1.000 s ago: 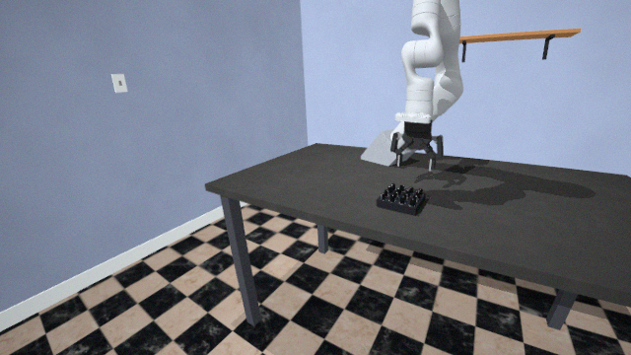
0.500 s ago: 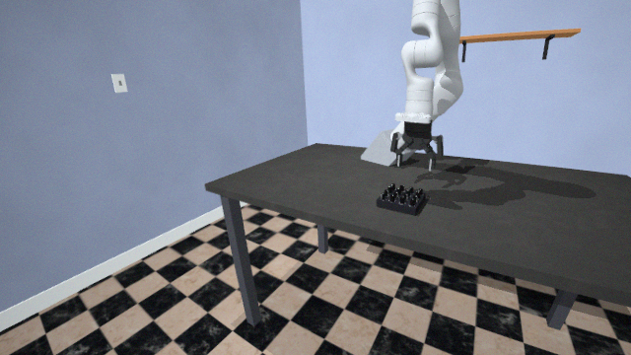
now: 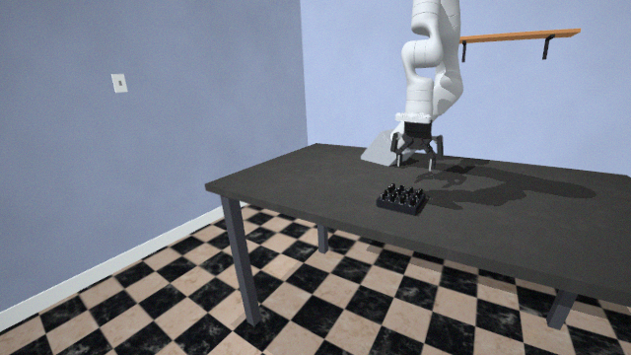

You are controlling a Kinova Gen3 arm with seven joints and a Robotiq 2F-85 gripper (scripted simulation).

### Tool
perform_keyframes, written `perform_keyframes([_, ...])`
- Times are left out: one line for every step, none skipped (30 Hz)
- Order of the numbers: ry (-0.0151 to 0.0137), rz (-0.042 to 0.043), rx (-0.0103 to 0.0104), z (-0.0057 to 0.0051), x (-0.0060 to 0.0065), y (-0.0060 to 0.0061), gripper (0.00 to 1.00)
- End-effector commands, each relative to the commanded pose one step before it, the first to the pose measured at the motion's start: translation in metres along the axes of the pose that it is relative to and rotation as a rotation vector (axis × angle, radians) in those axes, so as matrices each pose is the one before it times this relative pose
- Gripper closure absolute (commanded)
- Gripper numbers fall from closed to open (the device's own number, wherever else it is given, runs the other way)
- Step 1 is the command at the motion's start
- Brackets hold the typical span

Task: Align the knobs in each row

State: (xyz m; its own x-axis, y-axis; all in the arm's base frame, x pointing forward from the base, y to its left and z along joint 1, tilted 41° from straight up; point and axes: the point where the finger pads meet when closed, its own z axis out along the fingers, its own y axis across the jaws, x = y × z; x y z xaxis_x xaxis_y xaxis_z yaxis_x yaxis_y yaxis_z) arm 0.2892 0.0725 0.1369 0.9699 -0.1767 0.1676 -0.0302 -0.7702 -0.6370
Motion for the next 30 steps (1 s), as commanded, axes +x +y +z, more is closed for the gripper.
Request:
perform_keyframes([0.00677,-0.01156,-0.00263,-0.00059,0.00152,0.00043,0.0])
perform_keyframes([0.0,0.0,0.0,0.0,0.0,0.0,0.0])
perform_keyframes([0.0,0.0,0.0,0.0,0.0,0.0,0.0])
perform_keyframes([0.0,0.0,0.0,0.0,0.0,0.0,0.0])
perform_keyframes([0.0,0.0,0.0,0.0,0.0,0.0,0.0])
perform_keyframes([0.0,0.0,0.0,0.0,0.0,0.0,0.0])
perform_keyframes([0.0,0.0,0.0,0.0,0.0,0.0,0.0])
perform_keyframes([0.0,0.0,0.0,0.0,0.0,0.0,0.0])
perform_keyframes([0.0,0.0,0.0,0.0,0.0,0.0,0.0])
perform_keyframes([0.0,0.0,0.0,0.0,0.0,0.0,0.0])
perform_keyframes([0.0,0.0,0.0,0.0,0.0,0.0,0.0])
perform_keyframes([0.0,0.0,0.0,0.0,0.0,0.0,0.0])
perform_keyframes([0.0,0.0,0.0,0.0,0.0,0.0,0.0])
perform_keyframes([0.0,0.0,0.0,0.0,0.0,0.0,0.0])
perform_keyframes([0.0,0.0,0.0,0.0,0.0,0.0,0.0])
perform_keyframes([0.0,0.0,0.0,0.0,0.0,0.0,0.0])
perform_keyframes([0.0,0.0,0.0,0.0,0.0,0.0,0.0])
perform_keyframes([0.0,0.0,0.0,0.0,0.0,0.0,0.0])
perform_keyframes([0.0,0.0,0.0,0.0,0.0,0.0,0.0])
perform_keyframes([0.0,0.0,0.0,0.0,0.0,0.0,0.0])
perform_keyframes([-0.00004,0.0002,-0.00003,0.0,0.0,0.00001,0.0])
perform_keyframes([-0.00026,0.00135,-0.00018,-0.00002,0.00001,0.00007,0.0])
perform_keyframes([-0.00067,0.0035,-0.00046,-0.00005,0.00002,0.00019,0.0])
perform_keyframes([-0.0002,0.00648,-0.0006,-0.00009,0.00036,0.00027,0.0])
perform_keyframes([0.00043,0.01015,-0.00073,-0.00014,0.0008,0.00035,0.0])
perform_keyframes([0.0006,0.01436,-0.00101,-0.0002,0.00112,0.00049,0.0])
perform_keyframes([-0.00126,0.01882,-0.0013,-0.00009,0.00021,0.00059,0.0])
perform_keyframes([-0.00159,0.02368,-0.00161,-0.00011,0.00024,0.00072,0.0])
perform_keyframes([-0.00184,0.02871,-0.00192,-0.00014,0.00032,0.00084,0.0])
perform_keyframes([-0.00205,0.03379,-0.00221,-0.00018,0.00042,0.00094,0.0])
